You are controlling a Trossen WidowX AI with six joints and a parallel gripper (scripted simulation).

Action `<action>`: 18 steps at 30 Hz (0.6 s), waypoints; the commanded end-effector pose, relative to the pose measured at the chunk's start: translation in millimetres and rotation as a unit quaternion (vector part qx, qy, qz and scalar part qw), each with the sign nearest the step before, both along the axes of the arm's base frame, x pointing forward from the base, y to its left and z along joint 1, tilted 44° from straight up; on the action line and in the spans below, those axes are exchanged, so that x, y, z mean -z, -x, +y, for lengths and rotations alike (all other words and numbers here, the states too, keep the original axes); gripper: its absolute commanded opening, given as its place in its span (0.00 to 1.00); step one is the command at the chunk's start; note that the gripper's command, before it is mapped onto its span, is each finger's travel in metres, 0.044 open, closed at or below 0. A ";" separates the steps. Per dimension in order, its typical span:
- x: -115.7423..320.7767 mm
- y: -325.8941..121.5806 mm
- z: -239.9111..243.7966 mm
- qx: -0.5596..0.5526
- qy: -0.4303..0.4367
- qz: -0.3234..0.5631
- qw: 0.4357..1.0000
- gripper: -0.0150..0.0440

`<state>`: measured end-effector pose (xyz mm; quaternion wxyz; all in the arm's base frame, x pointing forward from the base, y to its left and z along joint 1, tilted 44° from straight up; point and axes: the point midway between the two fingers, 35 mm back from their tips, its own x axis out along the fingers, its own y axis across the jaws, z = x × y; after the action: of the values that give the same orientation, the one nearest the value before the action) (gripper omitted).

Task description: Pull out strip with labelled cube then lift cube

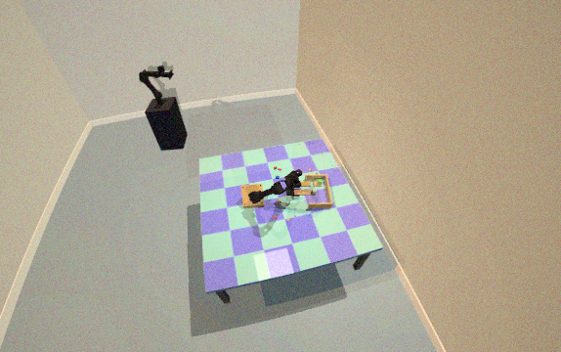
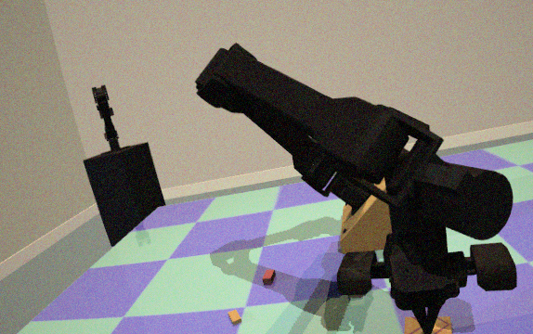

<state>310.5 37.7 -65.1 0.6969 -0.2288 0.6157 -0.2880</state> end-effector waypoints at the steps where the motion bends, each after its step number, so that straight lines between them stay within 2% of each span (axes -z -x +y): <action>1: 3.9 14.4 -5.1 0.007 0.002 0.011 1.000 0.25; 18: 6.7 38.5 -4.1 0.007 0.001 0.012 1.000 0.25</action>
<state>285.2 38.9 -68.4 0.6970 -0.2285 0.6159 -0.2876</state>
